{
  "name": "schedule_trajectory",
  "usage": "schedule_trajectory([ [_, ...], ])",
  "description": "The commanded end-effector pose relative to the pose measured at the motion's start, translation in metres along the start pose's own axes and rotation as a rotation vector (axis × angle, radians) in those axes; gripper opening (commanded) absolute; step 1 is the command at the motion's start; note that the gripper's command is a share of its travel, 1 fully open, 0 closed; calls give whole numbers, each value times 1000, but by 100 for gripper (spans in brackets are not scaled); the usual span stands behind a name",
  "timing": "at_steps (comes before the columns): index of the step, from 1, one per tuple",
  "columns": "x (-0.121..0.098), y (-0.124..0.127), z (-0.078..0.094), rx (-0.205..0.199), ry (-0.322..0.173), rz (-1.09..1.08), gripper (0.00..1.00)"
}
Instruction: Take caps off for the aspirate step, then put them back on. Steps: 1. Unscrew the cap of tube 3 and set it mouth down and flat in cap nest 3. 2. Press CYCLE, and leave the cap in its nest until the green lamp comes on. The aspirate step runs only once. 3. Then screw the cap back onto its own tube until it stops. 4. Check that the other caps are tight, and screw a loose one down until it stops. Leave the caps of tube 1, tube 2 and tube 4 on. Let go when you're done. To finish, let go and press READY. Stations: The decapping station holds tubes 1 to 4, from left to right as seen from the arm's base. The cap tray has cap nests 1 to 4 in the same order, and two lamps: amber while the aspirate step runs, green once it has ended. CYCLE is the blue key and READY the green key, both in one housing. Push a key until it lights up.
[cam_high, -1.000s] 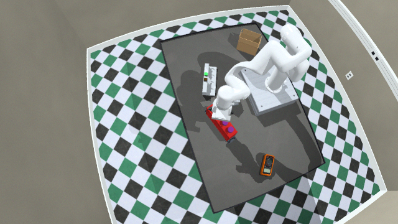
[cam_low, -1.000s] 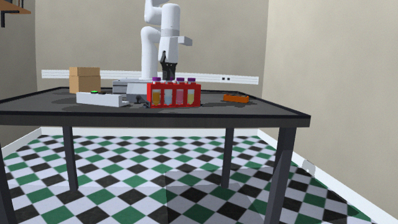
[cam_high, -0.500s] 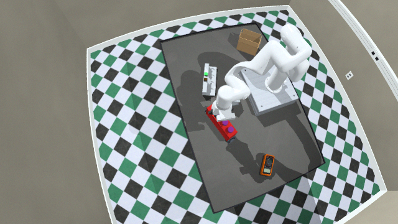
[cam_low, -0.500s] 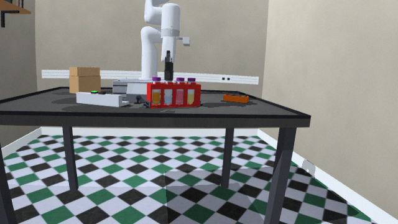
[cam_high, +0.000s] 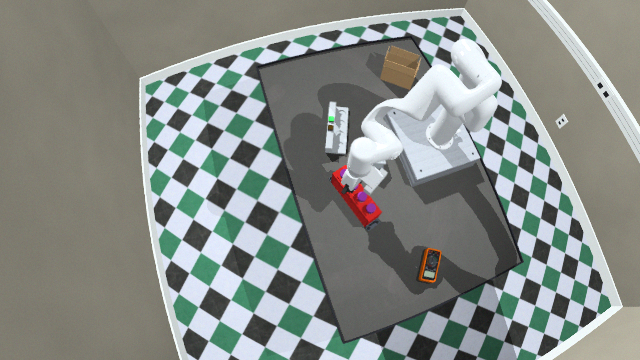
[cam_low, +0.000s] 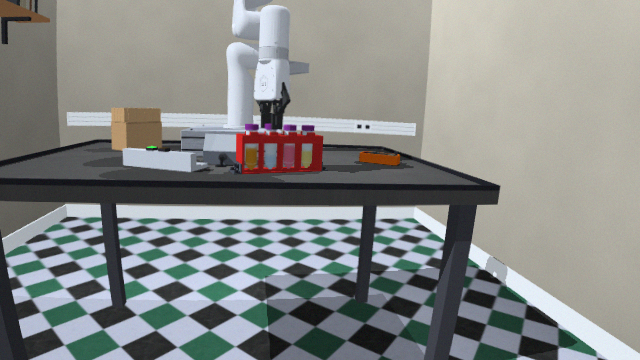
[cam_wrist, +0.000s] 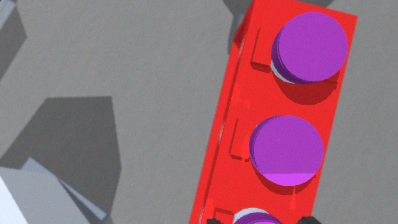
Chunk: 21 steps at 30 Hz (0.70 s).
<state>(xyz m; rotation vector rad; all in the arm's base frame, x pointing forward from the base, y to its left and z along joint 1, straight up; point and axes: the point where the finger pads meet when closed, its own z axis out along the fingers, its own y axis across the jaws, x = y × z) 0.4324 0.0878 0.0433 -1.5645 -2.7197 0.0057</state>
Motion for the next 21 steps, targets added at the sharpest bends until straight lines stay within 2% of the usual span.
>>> schedule_trajectory([
  [1,-1,2,-1,-2,-9,-279,46],
  [5,-1,2,-1,-2,-9,-473,46],
  [14,-1,2,-1,-1,-9,-531,46],
  [15,-1,2,-1,-1,-9,-531,0],
  [21,-1,2,-1,-1,-9,-531,0],
])
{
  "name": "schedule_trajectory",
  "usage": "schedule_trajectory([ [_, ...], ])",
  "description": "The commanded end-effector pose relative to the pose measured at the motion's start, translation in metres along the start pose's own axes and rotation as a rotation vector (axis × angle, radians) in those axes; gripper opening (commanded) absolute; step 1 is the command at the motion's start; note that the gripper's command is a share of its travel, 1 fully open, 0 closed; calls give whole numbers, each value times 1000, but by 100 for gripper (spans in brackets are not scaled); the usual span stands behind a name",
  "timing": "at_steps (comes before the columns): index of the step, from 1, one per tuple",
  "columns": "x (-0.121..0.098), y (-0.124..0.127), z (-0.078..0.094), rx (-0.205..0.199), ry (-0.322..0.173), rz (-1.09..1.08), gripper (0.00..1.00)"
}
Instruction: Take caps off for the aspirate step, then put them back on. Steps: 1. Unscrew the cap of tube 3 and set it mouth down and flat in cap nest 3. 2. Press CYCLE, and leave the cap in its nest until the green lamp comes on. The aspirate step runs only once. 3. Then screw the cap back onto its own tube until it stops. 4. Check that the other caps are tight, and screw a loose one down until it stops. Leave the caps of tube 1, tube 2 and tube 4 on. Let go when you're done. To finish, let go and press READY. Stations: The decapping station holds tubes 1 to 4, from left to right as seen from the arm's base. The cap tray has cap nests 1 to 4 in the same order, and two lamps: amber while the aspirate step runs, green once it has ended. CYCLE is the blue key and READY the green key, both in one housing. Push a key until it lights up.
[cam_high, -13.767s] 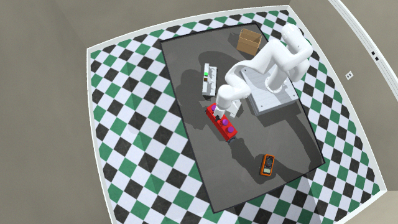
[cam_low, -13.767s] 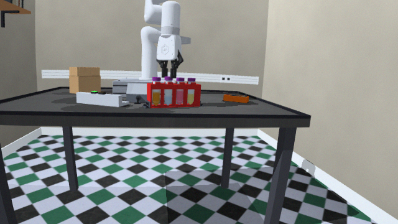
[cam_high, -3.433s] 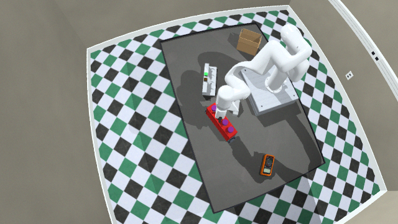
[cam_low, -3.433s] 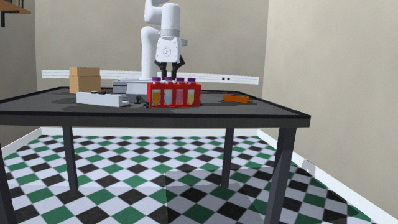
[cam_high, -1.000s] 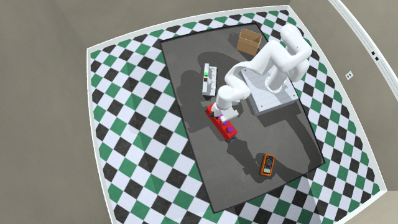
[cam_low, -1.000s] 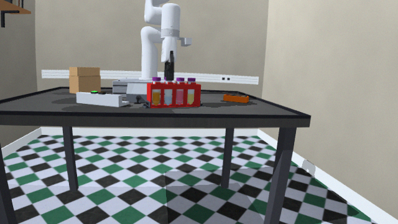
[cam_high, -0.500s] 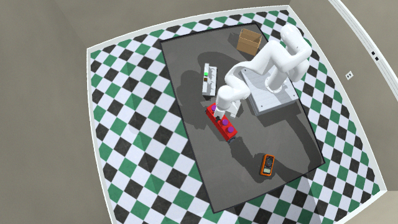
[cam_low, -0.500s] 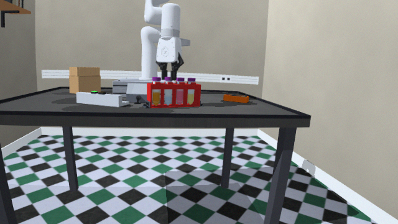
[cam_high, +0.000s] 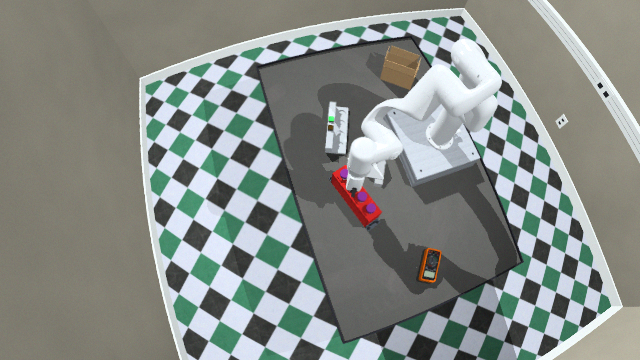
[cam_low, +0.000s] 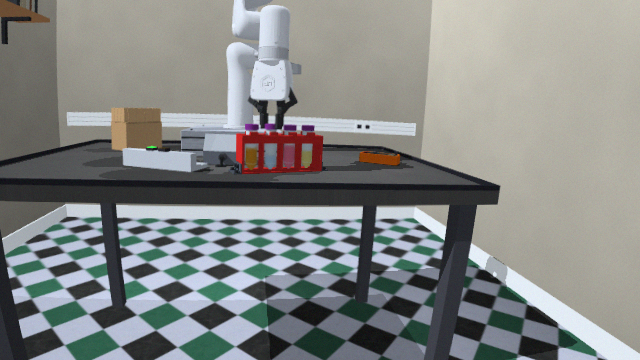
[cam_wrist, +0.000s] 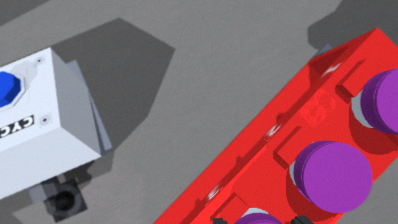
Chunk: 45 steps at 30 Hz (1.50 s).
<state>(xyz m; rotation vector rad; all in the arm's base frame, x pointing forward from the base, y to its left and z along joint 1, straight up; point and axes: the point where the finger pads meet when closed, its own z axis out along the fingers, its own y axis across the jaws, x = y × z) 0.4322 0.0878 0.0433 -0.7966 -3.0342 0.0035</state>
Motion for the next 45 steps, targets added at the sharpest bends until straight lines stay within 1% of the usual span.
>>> schedule_trajectory([
  [1,-1,1,-1,1,-9,-1,0],
  [8,-1,1,-1,1,-9,-1,0],
  [18,-1,1,-1,-1,-9,499,0],
  [20,-1,1,-1,-1,-9,499,0],
  [35,-1,1,0,-4,-9,1243,0],
  [37,-1,1,0,-4,-9,1243,0],
  [43,-1,1,0,-6,-8,1549,0],
  [45,-1,1,0,-6,-8,1570,0],
])
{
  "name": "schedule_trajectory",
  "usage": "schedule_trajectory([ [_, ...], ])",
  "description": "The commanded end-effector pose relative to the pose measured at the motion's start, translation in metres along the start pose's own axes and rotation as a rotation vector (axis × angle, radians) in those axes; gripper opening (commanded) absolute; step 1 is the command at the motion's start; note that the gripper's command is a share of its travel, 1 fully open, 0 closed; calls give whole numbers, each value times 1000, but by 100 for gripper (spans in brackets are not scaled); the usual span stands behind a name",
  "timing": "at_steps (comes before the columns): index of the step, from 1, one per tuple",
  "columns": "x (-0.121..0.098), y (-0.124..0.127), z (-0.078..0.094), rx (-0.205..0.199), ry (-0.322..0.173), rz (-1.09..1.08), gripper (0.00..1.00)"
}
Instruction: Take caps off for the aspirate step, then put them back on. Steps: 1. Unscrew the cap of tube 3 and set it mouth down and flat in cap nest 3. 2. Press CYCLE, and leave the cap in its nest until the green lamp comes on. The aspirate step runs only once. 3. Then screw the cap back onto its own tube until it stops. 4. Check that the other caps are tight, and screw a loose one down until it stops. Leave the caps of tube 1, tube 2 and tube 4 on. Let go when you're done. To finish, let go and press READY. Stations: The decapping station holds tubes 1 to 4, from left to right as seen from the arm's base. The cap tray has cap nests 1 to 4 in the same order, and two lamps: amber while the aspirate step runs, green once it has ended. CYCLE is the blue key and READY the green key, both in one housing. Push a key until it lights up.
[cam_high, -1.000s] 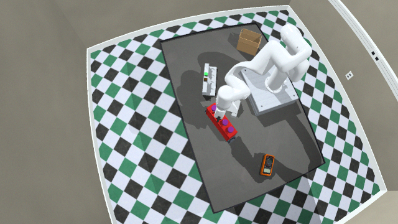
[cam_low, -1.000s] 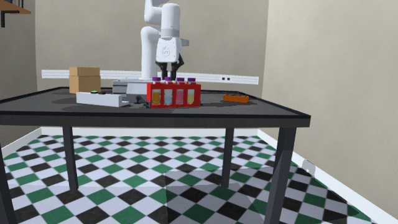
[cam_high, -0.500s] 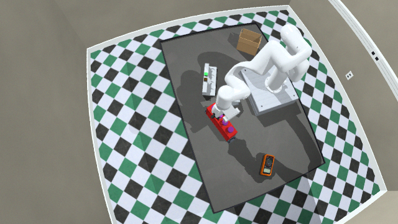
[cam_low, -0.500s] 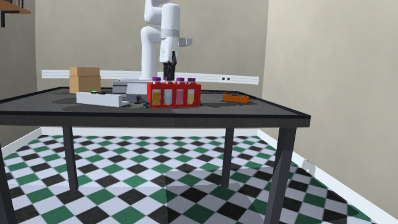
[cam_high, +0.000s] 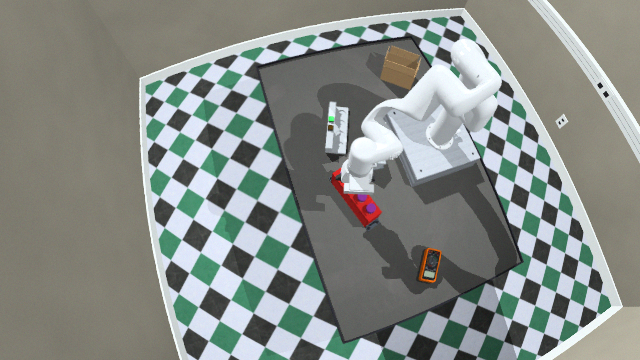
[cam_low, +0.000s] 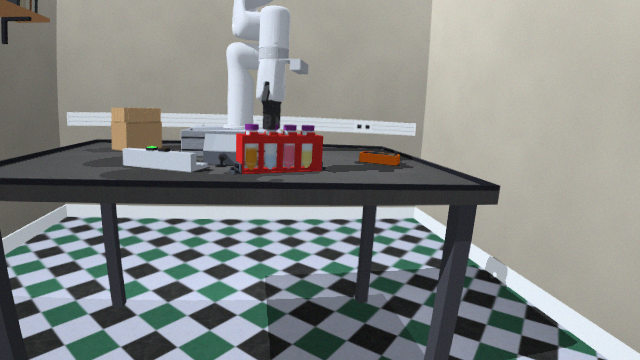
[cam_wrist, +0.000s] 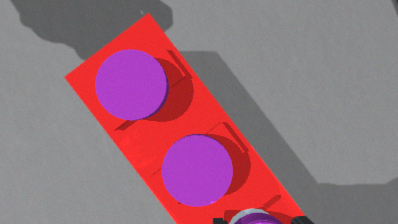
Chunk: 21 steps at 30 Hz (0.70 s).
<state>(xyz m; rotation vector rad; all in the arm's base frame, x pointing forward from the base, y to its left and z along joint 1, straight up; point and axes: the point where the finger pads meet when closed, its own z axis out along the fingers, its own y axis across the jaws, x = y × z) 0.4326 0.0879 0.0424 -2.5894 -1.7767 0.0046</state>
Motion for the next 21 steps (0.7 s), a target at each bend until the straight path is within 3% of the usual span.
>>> schedule_trajectory([
  [1,1,1,-1,-7,-3,145,0],
  [5,1,1,-1,-7,-3,145,0],
  [6,1,1,-1,-7,-3,145,46],
  [18,1,1,-1,-7,-3,145,46],
  [21,1,1,-1,-7,-4,-105,46],
])
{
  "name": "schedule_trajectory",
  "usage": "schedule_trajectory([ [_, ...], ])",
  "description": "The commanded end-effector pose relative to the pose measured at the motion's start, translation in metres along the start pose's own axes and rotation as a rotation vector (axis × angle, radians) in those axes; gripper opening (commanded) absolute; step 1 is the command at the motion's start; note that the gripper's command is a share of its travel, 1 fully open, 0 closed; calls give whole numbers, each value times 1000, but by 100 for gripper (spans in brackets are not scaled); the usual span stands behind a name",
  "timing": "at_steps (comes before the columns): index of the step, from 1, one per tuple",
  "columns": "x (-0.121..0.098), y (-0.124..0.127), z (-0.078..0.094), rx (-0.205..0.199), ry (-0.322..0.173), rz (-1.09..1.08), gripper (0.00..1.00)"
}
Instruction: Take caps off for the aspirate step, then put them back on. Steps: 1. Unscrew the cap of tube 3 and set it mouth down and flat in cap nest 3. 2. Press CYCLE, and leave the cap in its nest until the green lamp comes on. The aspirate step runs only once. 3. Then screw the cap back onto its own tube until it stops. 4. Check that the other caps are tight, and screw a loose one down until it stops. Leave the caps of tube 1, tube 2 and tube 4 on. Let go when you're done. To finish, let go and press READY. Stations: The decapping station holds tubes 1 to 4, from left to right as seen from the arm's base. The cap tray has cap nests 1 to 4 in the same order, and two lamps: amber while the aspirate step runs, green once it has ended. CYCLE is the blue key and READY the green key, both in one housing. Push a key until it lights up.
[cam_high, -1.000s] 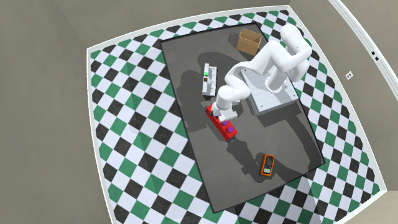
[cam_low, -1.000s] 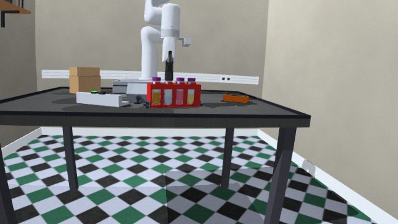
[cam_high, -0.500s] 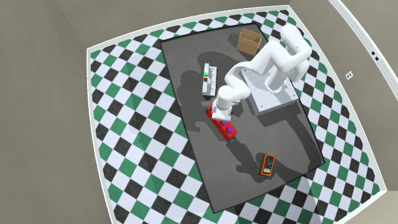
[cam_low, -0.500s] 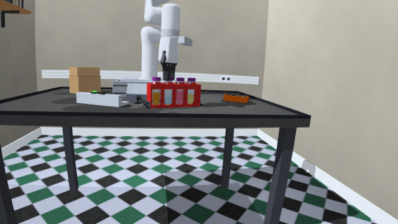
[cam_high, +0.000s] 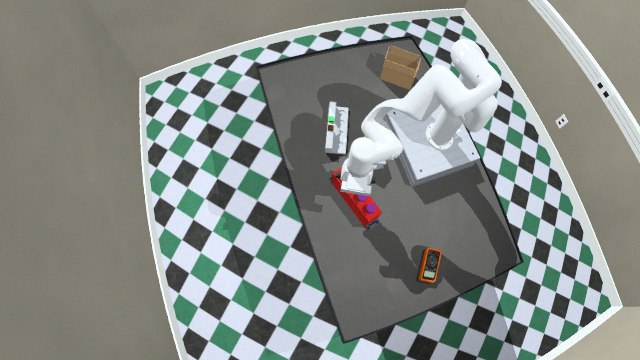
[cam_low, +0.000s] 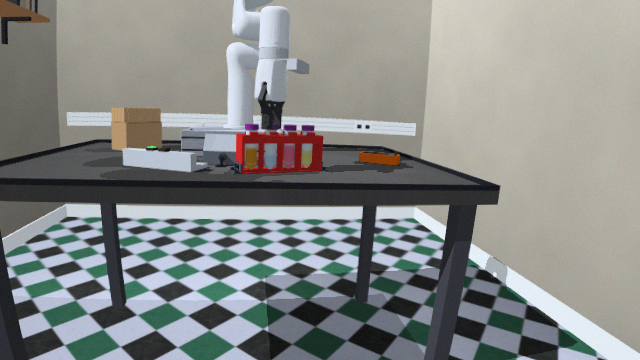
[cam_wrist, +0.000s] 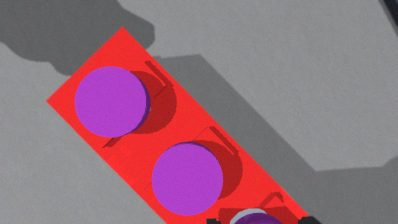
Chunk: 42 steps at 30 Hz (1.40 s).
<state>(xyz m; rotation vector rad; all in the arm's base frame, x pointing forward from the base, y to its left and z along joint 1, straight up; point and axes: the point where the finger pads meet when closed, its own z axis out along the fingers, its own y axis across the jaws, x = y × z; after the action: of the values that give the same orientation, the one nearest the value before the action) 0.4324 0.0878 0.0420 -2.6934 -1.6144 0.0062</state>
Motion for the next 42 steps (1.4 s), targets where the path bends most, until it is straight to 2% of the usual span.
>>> schedule_trajectory([
  [1,1,1,-2,-8,-3,-279,46],
  [5,1,1,-2,-7,-3,-355,46],
  [7,1,1,-2,-7,-4,-540,46],
  [20,1,1,-2,-6,-6,-1150,46],
  [22,1,1,-2,-6,-6,-1150,46],
  [24,1,1,-2,-5,-7,-1333,46],
  [29,1,1,-2,-5,-8,-1549,46],
  [36,1,1,-2,-5,-8,-1549,46],
  [37,1,1,-2,-5,-8,-1549,0],
  [42,1,1,-2,-5,-8,-1549,0],
])
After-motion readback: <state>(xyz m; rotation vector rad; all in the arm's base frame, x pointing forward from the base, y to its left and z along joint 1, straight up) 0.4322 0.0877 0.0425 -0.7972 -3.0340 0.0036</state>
